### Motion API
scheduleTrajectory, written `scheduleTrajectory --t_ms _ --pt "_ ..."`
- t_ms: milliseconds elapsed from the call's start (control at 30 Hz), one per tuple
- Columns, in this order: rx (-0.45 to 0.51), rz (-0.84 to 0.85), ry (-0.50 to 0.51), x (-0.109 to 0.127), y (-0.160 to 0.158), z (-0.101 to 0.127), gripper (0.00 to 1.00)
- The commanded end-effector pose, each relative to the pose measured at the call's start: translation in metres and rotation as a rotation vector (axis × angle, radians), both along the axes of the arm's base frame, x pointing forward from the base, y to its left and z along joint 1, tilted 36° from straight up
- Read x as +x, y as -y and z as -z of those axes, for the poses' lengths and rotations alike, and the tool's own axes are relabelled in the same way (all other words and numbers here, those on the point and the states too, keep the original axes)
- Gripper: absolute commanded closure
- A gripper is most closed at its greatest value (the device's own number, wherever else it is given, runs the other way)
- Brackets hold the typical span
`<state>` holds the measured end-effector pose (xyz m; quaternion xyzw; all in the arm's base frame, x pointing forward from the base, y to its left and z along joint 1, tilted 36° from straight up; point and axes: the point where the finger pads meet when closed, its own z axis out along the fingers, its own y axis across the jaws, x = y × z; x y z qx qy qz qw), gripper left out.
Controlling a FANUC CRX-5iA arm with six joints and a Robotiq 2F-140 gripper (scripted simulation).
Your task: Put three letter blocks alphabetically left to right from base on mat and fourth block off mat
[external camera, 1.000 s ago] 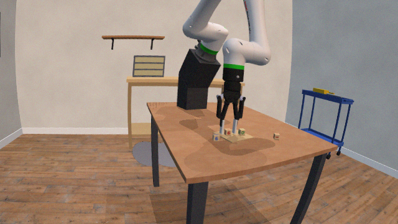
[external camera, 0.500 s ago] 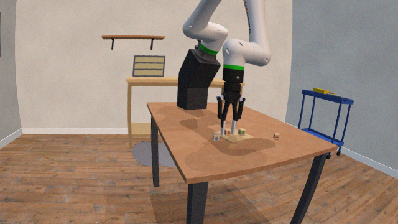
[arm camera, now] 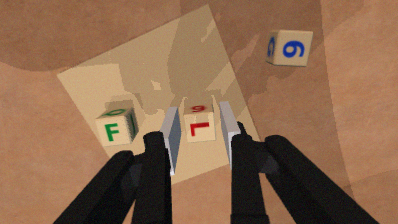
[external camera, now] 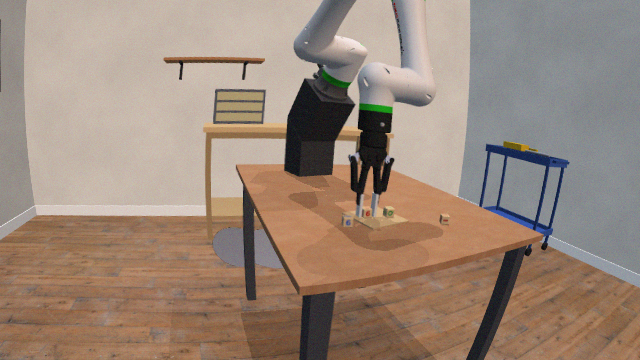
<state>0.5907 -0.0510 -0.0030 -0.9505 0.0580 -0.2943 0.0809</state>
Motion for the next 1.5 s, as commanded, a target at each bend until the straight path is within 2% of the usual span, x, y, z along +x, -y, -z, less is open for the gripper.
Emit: scheduleTrajectory --t_ms 0,1233,1333,1467 --pt "0.0 0.0 0.0 0.0 0.0 0.0 0.87" --pt "0.0 0.0 0.0 0.0 0.0 -0.001 0.87" --pt "0.0 0.0 0.0 -0.004 0.001 -0.005 0.87" --pt "0.0 0.0 0.0 -0.016 0.003 -0.022 0.87"
